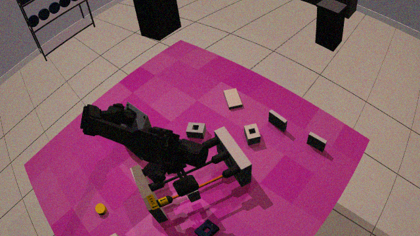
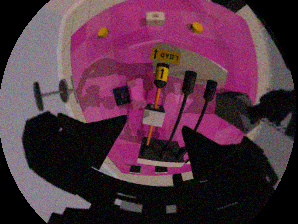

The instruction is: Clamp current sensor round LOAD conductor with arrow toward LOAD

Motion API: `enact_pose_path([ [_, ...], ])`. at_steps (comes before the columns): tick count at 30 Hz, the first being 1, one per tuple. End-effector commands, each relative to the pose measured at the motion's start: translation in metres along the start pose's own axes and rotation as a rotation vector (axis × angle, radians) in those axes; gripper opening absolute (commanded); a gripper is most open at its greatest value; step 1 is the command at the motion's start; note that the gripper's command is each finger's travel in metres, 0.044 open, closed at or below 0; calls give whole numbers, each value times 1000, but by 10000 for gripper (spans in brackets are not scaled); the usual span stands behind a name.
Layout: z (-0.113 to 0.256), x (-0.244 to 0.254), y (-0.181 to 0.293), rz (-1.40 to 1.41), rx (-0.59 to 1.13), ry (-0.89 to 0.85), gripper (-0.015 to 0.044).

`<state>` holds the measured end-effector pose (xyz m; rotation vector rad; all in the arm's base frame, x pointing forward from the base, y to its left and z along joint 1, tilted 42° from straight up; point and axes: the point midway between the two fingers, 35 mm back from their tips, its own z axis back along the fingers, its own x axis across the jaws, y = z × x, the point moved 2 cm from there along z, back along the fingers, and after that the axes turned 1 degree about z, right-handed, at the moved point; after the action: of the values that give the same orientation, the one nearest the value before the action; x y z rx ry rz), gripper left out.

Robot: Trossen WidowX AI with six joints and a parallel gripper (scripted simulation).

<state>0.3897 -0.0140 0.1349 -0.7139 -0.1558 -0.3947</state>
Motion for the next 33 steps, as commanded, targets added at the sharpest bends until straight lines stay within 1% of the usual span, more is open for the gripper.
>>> enact_pose_path([
  [1,0,0,0,-3,3,4,440],
  [4,-1,-1,-5,42,21,4,440],
  [7,-4,-6,-23,224,112,-1,440],
  [10,-6,-12,-42,418,203,-43,440],
  [14,-9,-22,-64,679,297,-155,440],
  [18,-10,-33,-83,940,341,-319,440],
  [21,-10,-43,-96,1135,328,-465,440],
  [25,-10,-53,-108,1269,286,-611,440],
  [33,-9,-70,-123,1559,101,-853,440],
])
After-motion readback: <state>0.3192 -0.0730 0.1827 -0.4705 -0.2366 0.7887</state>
